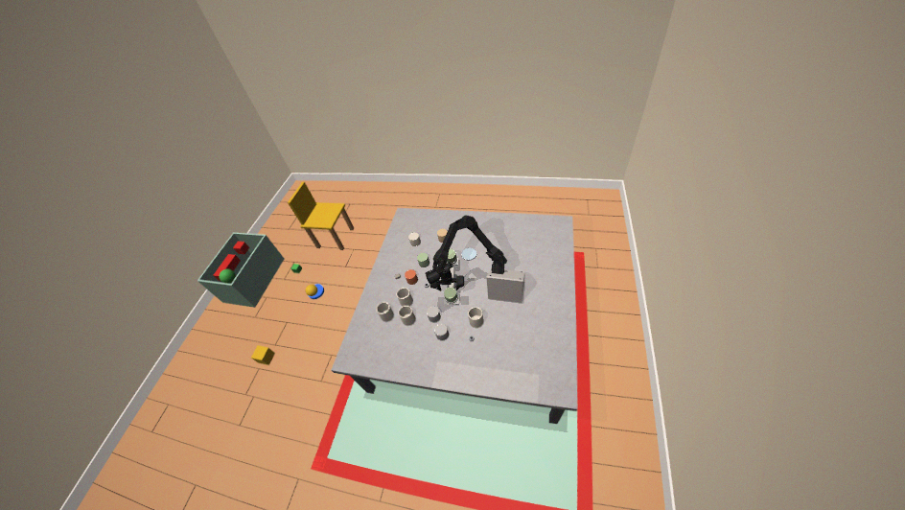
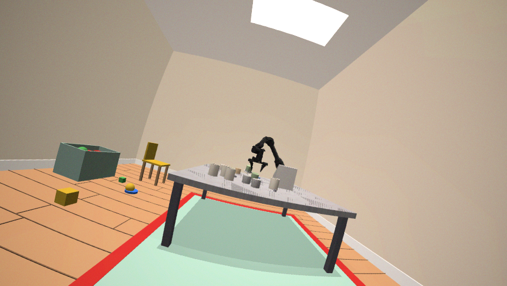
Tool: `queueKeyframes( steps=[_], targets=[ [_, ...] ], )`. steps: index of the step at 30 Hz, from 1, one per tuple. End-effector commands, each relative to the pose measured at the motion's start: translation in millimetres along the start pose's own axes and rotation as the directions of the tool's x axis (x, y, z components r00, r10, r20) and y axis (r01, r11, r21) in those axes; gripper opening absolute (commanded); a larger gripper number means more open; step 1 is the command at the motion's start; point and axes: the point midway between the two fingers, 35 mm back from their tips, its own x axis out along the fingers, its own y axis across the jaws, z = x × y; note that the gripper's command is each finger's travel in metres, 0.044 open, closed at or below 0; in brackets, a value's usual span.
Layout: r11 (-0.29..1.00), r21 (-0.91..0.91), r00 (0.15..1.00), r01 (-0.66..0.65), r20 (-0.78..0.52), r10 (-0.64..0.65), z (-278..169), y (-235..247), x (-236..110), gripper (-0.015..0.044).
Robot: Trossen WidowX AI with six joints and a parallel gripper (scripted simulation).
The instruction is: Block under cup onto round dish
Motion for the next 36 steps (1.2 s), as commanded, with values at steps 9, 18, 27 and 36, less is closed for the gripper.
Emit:
queueKeyframes(
  steps=[9,18,27,36],
  targets=[
    [1.0,-0.006,1.0,0.008,0.007,-0.008,1,-2,19,0.044],
    [1.0,-0.005,1.0,0.008,0.007,-0.008,1,-2,33,0.044],
    [1.0,-0.005,1.0,0.008,0.008,-0.008,1,-2,48,0.044],
    [1.0,-0.005,1.0,0.009,0.01,-0.008,2,-3,62,0.044]
  ],
)
